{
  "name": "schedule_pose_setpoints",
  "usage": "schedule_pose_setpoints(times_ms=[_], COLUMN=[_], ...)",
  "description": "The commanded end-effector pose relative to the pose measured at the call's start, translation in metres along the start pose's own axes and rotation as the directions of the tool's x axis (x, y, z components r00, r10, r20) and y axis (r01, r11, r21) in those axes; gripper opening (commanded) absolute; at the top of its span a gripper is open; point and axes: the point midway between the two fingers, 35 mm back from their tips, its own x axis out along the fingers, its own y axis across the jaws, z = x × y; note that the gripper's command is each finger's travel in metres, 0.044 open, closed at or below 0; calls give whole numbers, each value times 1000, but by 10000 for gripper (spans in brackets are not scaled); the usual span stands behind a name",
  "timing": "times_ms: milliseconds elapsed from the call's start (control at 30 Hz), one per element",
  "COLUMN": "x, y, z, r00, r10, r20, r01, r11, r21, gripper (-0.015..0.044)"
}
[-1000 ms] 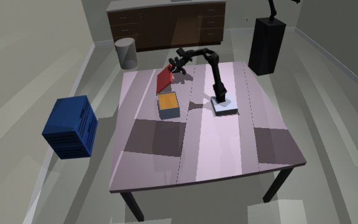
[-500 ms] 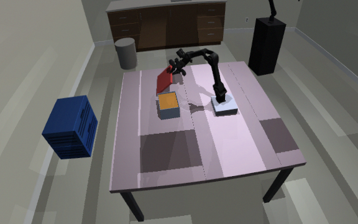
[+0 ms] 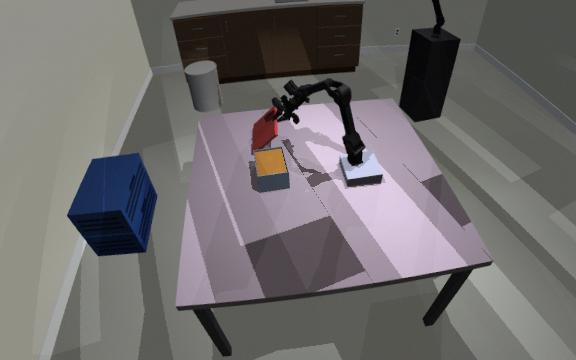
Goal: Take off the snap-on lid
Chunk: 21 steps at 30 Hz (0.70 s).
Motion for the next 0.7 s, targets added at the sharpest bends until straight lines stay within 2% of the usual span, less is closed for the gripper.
schedule_pose_setpoints(times_ms=[0,667], x=[2,13], y=[-1,-14], z=[1,1], r00=[1000,1000], r10=[5,5], r20=[3,2], r01=[-5,-5], r11=[1000,1000], r21=[-2,-2], gripper=[0,0])
